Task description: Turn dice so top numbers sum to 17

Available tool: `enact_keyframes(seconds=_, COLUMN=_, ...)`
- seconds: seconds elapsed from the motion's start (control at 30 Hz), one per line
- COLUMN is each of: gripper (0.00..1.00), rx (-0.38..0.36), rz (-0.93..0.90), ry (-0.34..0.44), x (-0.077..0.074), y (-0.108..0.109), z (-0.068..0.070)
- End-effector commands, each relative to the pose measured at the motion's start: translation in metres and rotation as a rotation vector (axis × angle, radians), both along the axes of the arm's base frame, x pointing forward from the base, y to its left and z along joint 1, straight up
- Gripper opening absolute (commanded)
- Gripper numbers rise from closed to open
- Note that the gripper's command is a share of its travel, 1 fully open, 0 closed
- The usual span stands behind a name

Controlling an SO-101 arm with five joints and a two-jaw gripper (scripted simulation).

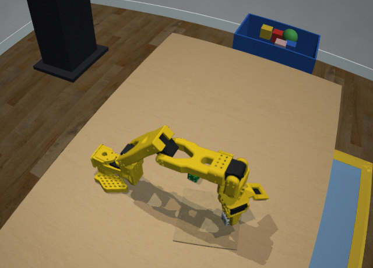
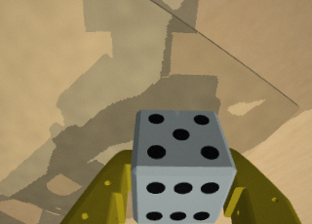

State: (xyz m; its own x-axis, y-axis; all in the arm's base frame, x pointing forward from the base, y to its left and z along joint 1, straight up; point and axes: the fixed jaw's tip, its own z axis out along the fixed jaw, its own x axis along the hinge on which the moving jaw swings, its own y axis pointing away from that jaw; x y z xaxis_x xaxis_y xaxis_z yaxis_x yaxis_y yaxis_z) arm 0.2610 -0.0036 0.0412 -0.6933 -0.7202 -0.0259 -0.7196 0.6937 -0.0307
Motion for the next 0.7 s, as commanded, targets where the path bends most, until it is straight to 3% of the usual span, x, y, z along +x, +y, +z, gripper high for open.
enact_keyframes(seconds=0.0, gripper=0.0, rx=-0.001, rz=0.021, ry=-0.052, x=0.0063, y=0.0028, z=0.0094)
enact_keyframes(seconds=0.67, gripper=0.0, rx=0.0, rz=0.02, ry=-0.031, x=0.0066, y=0.0028, z=0.0016)
